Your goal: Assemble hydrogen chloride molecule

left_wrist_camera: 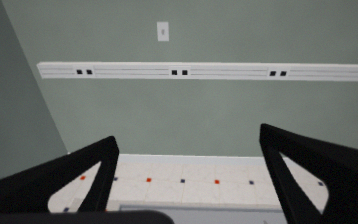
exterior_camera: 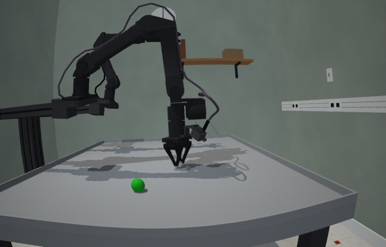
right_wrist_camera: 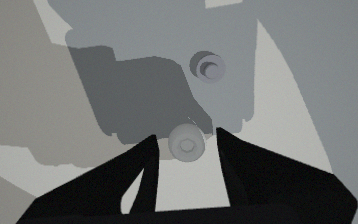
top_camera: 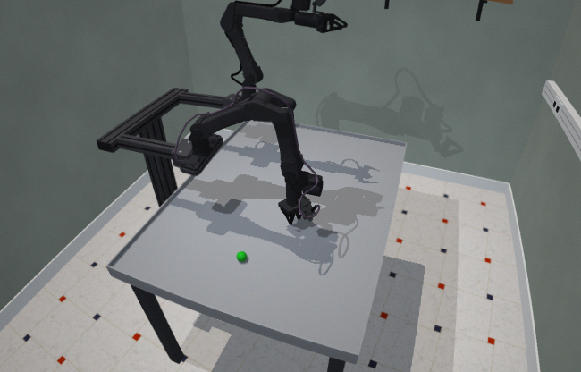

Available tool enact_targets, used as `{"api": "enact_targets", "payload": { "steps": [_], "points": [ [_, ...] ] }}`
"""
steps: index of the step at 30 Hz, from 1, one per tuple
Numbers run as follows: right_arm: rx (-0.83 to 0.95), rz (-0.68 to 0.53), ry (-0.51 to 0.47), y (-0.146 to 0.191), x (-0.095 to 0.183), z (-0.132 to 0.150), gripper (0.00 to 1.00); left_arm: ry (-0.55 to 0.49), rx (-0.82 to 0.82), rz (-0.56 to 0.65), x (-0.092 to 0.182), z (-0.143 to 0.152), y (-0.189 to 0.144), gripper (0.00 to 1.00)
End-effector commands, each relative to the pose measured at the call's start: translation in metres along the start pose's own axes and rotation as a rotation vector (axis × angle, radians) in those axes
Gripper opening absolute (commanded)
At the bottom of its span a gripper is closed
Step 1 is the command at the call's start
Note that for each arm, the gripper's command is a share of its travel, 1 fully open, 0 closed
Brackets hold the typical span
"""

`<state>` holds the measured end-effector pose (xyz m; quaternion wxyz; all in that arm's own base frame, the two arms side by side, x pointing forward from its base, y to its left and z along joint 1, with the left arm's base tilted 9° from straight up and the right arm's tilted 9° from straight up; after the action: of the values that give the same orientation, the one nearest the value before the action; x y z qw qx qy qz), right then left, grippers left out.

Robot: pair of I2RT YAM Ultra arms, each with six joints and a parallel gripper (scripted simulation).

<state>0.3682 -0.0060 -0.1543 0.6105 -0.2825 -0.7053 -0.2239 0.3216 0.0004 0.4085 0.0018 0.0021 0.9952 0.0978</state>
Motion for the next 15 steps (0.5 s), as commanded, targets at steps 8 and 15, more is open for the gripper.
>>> {"api": "enact_targets", "payload": {
  "steps": [8,15],
  "points": [
    [0.009,-0.024,-0.037,0.013,0.012,-0.014,0.42,-0.012,-0.009,0.015,0.008,-0.006,-0.001,1.00],
    [0.006,-0.020,-0.035,0.004,0.010,-0.007,0.42,-0.012,-0.009,0.015,0.008,-0.006,-0.001,1.00]
  ]
}}
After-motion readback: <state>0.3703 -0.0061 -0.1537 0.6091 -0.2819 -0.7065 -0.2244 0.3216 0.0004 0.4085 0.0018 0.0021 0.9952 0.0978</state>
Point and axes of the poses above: on each arm, the point where the finger pads meet when closed, its own x axis back along the fingers, its own y axis across the jaws, z = x × y, the point moved 6 cm from there along x, back along the fingers, and after that the axes turned 11 degrees about -x, right-handed, at the moved point
